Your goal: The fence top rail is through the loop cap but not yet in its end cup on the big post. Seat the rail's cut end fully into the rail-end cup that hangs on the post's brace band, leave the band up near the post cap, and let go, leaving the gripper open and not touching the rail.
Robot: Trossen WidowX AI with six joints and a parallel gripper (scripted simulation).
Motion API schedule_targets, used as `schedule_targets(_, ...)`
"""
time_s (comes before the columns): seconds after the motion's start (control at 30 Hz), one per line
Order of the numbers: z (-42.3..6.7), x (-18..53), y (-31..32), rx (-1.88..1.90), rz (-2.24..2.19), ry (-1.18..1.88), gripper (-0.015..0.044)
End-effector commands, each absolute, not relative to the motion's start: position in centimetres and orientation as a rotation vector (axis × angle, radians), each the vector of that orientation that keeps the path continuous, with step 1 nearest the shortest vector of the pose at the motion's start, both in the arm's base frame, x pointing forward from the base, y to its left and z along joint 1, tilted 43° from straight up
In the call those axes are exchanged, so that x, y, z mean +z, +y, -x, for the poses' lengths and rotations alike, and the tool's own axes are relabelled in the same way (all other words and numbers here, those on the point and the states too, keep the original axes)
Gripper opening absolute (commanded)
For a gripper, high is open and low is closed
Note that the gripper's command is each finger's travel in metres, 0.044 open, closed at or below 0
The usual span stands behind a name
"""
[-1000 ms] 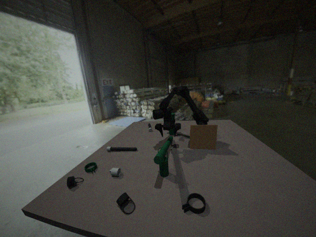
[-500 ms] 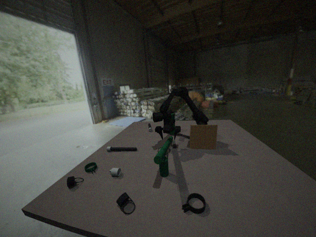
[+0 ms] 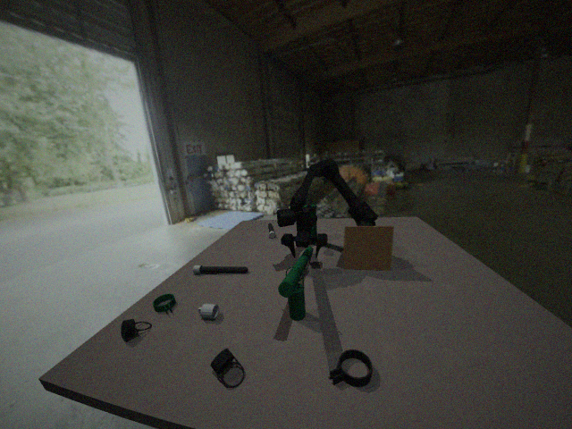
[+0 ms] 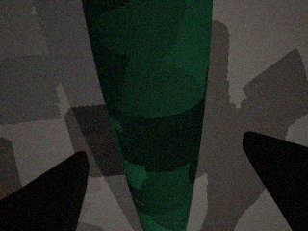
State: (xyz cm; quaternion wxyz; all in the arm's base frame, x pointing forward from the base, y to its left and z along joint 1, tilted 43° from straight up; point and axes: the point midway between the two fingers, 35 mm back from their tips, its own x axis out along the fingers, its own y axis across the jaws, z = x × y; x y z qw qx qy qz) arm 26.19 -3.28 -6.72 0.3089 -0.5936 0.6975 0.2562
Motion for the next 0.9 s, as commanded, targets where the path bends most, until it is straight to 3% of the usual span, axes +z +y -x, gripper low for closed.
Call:
schedule_targets(0.0,-25.94,-7.22,-3.81,0.681,1.574,1.850,0.0440)
schedule_targets(0.2,-25.79,-7.71,-4.31,0.680,1.574,1.851,0.0440)
schedule_targets(0.53,-25.79,-7.71,-4.31,0.680,1.574,1.851,0.0177)
schedule_targets(0.87,-25.78,-7.68,-4.28,0.680,1.574,1.851,0.0091)
